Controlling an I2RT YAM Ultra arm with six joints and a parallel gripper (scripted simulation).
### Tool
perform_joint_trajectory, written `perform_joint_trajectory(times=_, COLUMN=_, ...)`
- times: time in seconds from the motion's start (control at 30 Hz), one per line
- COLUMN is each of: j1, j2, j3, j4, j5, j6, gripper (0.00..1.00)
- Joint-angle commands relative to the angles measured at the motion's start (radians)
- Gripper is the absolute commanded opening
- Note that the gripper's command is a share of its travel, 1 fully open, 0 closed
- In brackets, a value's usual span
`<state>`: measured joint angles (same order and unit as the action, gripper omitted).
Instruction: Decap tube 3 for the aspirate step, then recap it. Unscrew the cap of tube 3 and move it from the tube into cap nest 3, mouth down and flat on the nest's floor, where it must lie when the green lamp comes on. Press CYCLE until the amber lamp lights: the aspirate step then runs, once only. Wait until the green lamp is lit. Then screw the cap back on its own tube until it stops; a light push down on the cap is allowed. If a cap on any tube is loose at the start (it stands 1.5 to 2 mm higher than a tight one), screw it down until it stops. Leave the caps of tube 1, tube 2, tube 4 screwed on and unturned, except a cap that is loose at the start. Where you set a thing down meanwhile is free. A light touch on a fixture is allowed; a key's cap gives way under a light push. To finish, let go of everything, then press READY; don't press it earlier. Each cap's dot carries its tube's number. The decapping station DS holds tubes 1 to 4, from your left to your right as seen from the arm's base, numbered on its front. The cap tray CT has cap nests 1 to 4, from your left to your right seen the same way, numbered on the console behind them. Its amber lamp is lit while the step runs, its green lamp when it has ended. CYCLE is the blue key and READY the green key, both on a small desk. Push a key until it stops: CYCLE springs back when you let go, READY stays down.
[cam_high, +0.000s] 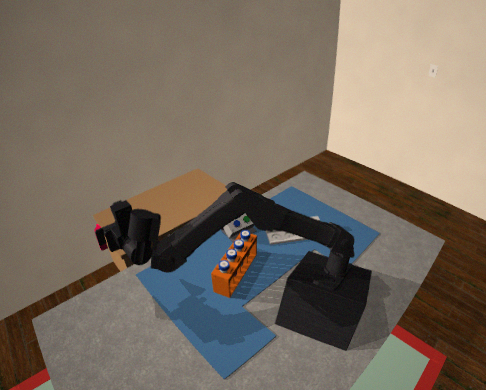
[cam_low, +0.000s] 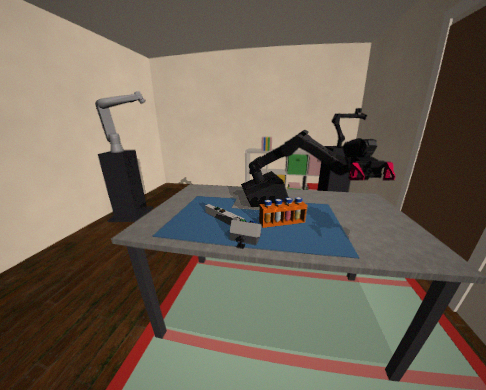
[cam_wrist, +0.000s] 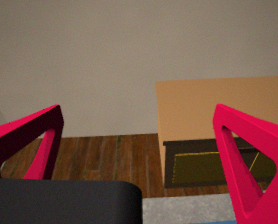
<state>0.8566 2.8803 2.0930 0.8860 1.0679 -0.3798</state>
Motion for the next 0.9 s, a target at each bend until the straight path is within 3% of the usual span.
perform_joint_trajectory(times=0.0, j1=0.003, j2=-0.01, j3=0.005, j4=0.003, j5=-0.001, j6=0.0, gripper=1.0)
perform_joint_trajectory(times=0.53, j1=0.003, j2=-0.01, j3=0.005, j4=0.003, j5=-0.001, j6=0.0, gripper=1.0)
perform_joint_trajectory(times=0.57, j1=0.003, j2=-0.01, j3=0.005, j4=0.003, j5=-0.001, j6=0.0, gripper=0.49)
perform_joint_trajectory(times=0.87, j1=0.003, j2=-0.01, j3=0.005, j4=0.003, j5=-0.001, j6=0.0, gripper=0.49)
